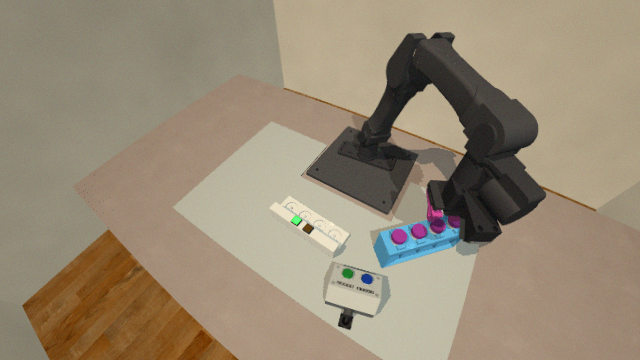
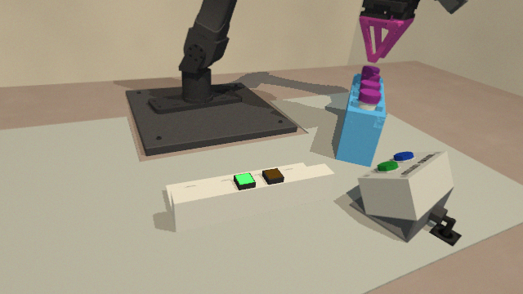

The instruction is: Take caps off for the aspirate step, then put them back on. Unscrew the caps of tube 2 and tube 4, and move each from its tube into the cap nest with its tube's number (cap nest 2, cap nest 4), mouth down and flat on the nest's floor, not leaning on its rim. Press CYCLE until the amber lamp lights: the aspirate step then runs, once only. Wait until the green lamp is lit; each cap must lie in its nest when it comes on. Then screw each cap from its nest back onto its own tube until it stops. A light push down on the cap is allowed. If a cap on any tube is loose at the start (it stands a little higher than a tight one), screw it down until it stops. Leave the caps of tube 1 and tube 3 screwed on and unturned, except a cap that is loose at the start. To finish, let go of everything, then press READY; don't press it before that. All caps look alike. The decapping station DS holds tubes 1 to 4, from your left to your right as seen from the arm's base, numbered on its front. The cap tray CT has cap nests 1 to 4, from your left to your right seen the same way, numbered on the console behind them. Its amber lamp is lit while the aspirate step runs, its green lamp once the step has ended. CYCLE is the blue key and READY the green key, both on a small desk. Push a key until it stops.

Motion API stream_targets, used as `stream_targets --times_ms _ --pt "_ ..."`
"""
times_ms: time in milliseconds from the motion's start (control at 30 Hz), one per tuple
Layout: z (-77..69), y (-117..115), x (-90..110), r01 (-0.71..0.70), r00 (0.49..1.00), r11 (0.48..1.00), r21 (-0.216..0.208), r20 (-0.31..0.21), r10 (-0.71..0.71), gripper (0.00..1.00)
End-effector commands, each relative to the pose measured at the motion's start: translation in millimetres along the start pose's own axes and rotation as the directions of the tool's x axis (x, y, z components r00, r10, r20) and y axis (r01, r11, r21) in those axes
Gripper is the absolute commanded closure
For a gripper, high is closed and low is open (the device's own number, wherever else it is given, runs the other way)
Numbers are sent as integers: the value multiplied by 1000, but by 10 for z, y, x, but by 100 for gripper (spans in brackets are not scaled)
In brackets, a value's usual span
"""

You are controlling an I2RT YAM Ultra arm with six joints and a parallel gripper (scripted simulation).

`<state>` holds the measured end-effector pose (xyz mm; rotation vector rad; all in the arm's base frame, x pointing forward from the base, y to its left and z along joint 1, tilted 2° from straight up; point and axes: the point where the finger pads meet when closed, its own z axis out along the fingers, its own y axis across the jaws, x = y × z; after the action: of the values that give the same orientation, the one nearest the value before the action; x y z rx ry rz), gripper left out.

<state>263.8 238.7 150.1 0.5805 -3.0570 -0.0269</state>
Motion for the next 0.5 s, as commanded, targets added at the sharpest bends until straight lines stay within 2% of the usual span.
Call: stream_targets --times_ms 0,33,133,167,233,267,300,333,467 --pt "-36 116 31 219 976 976 -2 12 -219 51" --pt "-36 116 31 219 976 976 -2 12 -219 51" --pt "-37 354 110 454 891 891 0 12 -454 51" --pt "-36 354 110 465 885 885 0 12 -465 51" --pt "-37 513 162 594 804 805 2 12 -594 51" --pt "-37 513 162 606 796 796 2 12 -606 51" --pt "-37 592 188 670 742 743 3 12 -670 51" --pt "-38 649 207 701 713 713 3 12 -701 51" --pt "-37 649 207 701 713 713 3 12 -701 51"
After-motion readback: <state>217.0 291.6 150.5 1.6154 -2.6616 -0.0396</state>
